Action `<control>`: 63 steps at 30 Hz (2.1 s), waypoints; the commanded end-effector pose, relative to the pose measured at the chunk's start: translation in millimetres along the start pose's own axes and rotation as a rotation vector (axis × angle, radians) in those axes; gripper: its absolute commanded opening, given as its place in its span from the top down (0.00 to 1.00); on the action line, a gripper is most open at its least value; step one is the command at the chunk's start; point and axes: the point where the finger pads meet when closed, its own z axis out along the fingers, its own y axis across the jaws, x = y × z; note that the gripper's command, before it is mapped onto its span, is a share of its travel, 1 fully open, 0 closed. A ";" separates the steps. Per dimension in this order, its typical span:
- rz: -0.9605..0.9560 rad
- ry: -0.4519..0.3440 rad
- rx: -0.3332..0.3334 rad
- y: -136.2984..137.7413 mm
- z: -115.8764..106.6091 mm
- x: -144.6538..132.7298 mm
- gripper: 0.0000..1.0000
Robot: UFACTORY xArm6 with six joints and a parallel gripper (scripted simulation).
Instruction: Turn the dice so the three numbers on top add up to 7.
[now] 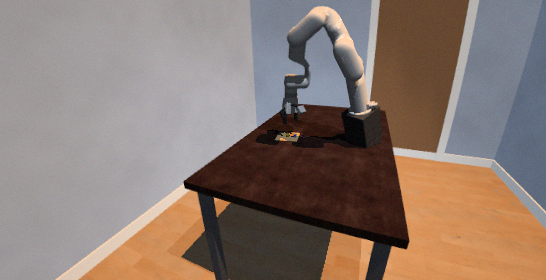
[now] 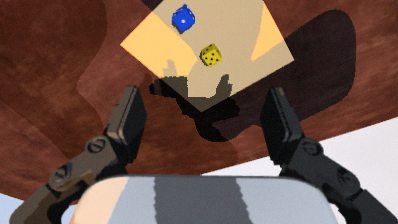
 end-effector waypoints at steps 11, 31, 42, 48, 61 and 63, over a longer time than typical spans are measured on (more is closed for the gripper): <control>0.478 0.003 0.008 -8.7 3.8 11.6 0.00; 1.097 0.000 0.008 -22.0 8.8 28.3 0.00; 1.479 -0.005 0.010 -30.8 11.4 39.0 0.00; 1.647 -0.009 0.010 -34.8 12.4 43.8 0.00; 2.088 -0.021 0.012 -45.7 14.7 56.5 0.00; 2.115 -0.022 0.012 -46.4 14.8 57.3 0.00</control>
